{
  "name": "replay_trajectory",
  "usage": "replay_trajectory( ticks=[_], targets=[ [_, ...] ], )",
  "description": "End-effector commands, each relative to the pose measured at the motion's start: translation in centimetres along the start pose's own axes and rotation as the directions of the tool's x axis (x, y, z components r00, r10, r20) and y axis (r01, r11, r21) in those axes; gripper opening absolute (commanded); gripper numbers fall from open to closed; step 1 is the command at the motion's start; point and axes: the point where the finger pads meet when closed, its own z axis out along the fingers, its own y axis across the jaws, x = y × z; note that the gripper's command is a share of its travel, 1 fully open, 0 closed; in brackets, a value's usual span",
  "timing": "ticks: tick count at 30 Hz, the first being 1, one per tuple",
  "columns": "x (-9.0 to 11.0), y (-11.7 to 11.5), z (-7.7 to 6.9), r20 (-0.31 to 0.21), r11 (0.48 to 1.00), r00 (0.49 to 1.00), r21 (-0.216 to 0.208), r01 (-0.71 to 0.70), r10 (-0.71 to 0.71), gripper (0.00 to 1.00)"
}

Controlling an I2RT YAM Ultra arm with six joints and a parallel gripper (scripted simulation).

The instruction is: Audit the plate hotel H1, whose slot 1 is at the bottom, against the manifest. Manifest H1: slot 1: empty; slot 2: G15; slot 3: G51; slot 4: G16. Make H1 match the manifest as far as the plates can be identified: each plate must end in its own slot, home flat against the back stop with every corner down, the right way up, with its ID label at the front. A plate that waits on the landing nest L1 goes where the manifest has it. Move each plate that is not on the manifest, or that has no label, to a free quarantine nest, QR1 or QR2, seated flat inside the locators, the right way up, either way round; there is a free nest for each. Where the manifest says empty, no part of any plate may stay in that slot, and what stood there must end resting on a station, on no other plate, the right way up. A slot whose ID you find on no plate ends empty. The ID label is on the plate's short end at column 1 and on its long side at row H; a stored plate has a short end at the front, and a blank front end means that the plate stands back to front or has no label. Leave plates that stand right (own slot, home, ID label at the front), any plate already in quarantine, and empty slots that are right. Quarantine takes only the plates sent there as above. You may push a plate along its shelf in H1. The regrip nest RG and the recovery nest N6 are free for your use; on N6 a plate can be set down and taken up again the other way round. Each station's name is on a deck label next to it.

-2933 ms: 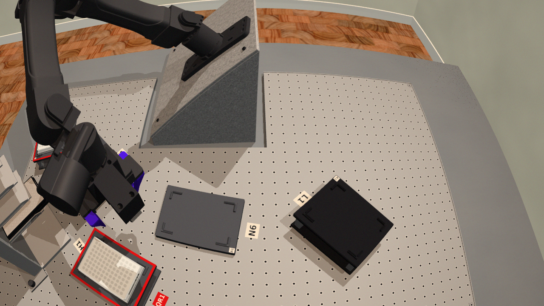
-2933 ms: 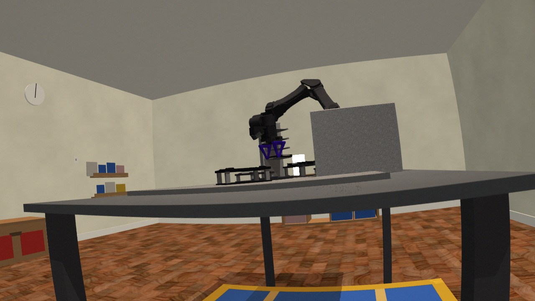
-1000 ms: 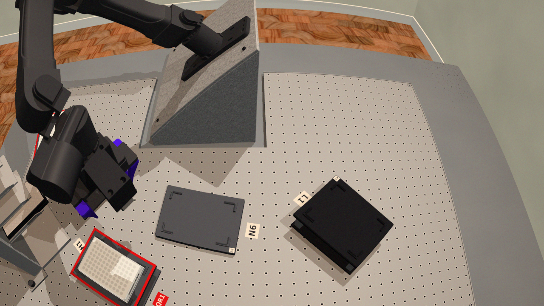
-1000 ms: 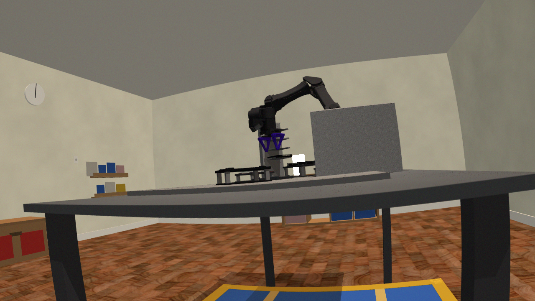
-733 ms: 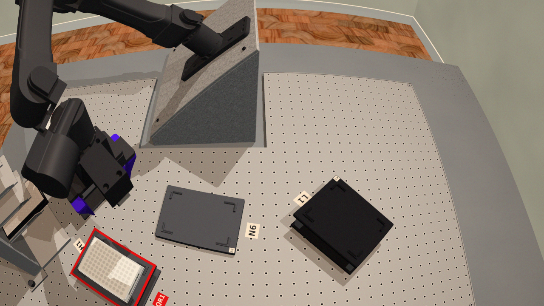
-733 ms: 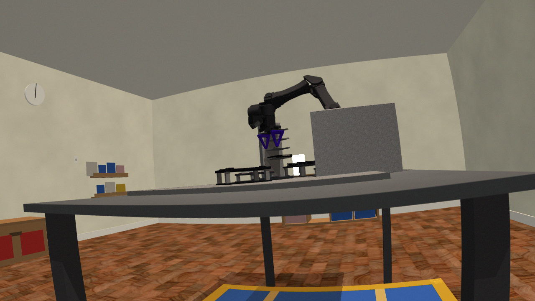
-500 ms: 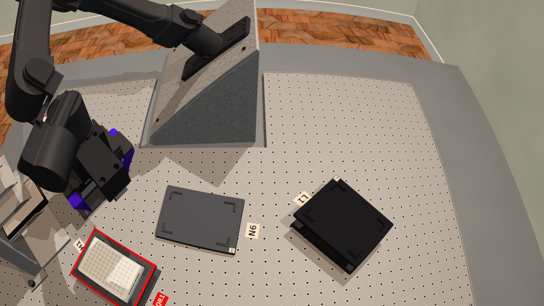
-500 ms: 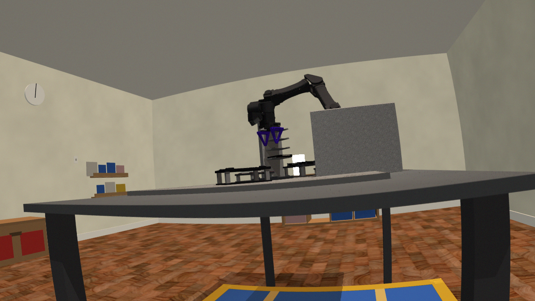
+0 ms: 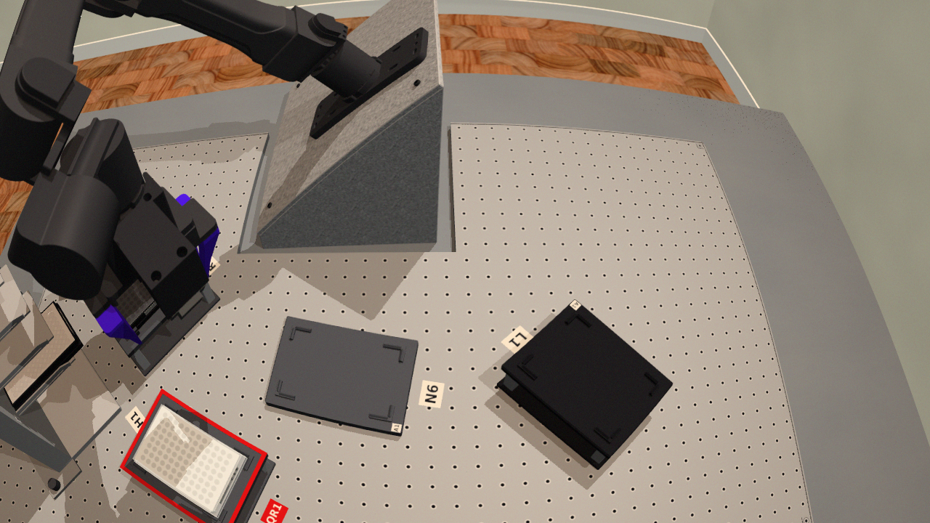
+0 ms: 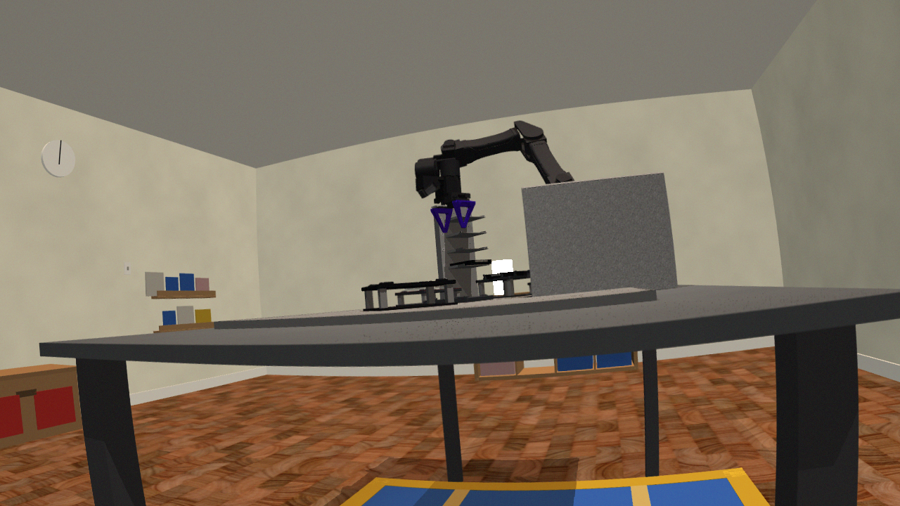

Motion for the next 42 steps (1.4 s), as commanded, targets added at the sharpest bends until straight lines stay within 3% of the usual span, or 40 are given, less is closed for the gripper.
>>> replay_trajectory(
  ticks=[1, 12, 17, 34, 42],
  targets=[
    [0.2, 0.4, -0.8, -0.006, 1.000, 1.000, -0.008, 0.006, -0.006, 1.00],
    [0.2, 0.4, -3.7, -0.005, 1.000, 1.000, -0.008, 0.006, -0.007, 1.00],
    [0.2, 0.4, -3.7, -0.005, 1.000, 1.000, -0.008, 0.006, -0.007, 1.00],
    [5.2, 0.3, -3.8, -0.009, 0.942, 0.941, -0.006, -0.337, 0.337, 1.00],
    [7.9, 0.3, -3.8, -0.010, 0.863, 0.863, -0.004, -0.506, 0.506, 1.00]
  ],
)
